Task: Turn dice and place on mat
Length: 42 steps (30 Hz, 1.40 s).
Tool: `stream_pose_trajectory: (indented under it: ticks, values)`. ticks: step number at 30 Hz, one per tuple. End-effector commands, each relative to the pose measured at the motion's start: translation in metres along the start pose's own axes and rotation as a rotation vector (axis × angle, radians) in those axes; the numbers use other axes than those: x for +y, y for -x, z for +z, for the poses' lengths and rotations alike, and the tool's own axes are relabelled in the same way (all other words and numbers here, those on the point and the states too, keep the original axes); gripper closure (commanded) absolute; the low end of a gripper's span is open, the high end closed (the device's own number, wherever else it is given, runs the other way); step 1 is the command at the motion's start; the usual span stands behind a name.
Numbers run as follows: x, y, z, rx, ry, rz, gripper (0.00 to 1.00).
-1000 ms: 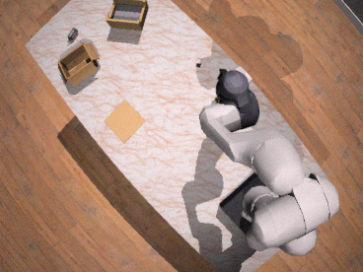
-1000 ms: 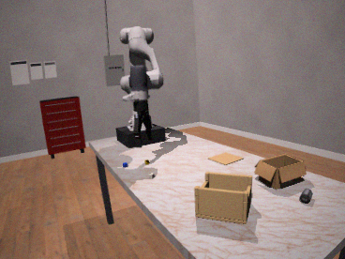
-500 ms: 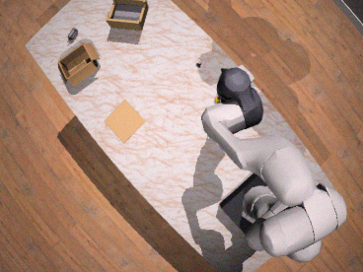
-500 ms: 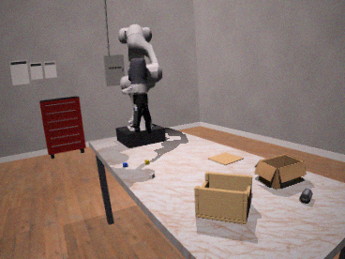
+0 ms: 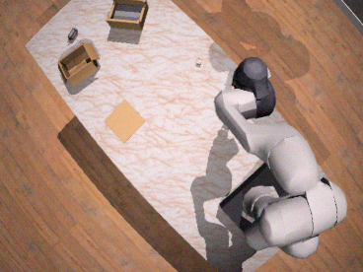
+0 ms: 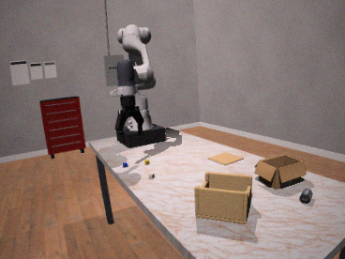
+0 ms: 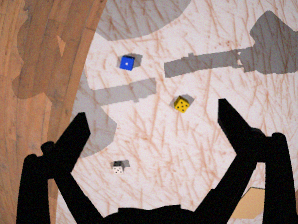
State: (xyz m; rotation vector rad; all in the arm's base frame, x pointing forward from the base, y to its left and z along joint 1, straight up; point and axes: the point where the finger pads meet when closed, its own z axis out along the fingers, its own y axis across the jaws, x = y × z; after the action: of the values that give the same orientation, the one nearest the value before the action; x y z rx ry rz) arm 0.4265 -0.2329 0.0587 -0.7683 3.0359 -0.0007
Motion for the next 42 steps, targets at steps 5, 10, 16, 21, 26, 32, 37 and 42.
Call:
stream_pose_trajectory:
  ticks: [5, 10, 16, 21, 26, 32, 37, 42]
  values:
    - [-0.026, -0.025, 0.003, 0.008, 0.0, 0.27, 0.0]
    - [-0.036, -0.036, 0.004, 0.008, -0.002, 0.35, 0.0]
    - [-0.036, -0.036, 0.004, 0.008, -0.002, 0.35, 0.0]
    - [-0.036, -0.036, 0.004, 0.008, -0.002, 0.35, 0.0]
    - [-0.036, -0.036, 0.004, 0.008, -0.002, 0.35, 0.0]
    - [-0.036, -0.036, 0.004, 0.008, -0.002, 0.35, 0.0]
    - [-0.036, -0.036, 0.004, 0.008, -0.002, 0.35, 0.0]
    - [-0.036, -0.036, 0.004, 0.008, -0.002, 0.35, 0.0]
